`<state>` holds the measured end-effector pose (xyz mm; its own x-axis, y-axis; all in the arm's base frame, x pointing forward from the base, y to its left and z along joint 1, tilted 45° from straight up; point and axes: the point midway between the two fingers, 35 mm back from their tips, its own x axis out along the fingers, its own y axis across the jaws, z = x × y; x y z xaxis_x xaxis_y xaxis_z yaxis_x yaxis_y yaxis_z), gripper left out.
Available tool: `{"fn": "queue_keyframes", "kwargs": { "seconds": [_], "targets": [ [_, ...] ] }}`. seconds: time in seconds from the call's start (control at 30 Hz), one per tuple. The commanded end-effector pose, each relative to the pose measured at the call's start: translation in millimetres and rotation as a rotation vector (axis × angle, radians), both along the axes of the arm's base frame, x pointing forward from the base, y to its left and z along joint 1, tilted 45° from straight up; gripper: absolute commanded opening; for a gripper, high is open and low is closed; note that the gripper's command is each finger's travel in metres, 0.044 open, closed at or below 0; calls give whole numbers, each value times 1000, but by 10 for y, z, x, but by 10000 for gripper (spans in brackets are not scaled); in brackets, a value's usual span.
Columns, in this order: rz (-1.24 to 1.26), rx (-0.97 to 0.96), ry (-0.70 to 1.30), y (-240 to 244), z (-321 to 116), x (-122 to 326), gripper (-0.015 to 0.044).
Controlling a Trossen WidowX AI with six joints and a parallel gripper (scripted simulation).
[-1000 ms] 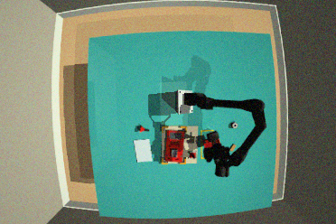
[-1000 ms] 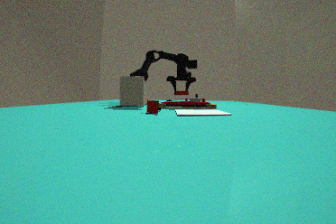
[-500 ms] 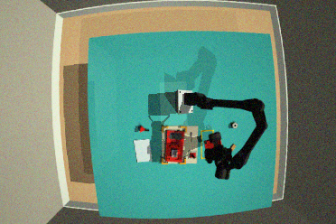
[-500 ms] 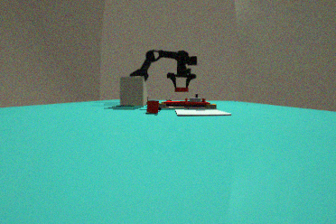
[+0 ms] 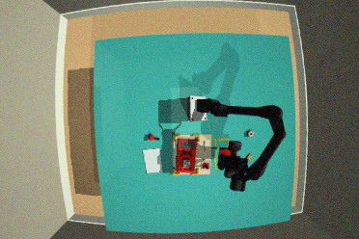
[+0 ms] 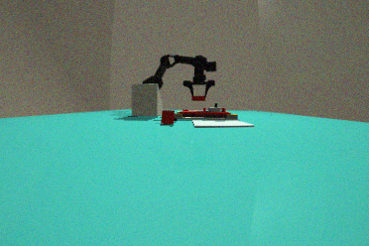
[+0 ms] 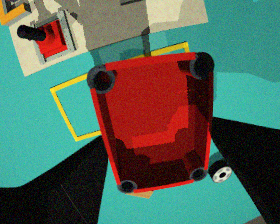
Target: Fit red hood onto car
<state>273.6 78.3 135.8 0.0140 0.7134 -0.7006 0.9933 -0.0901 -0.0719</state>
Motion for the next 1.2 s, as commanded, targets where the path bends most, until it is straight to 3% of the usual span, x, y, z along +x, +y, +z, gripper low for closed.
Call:
{"fn": "queue_keyframes", "kwargs": {
  "seconds": [0.0,1.17],
  "targets": [
    [-71,4,73,3,7,-3,0],
    [-710,20,729,8,33,-11,0]
  ]
}}
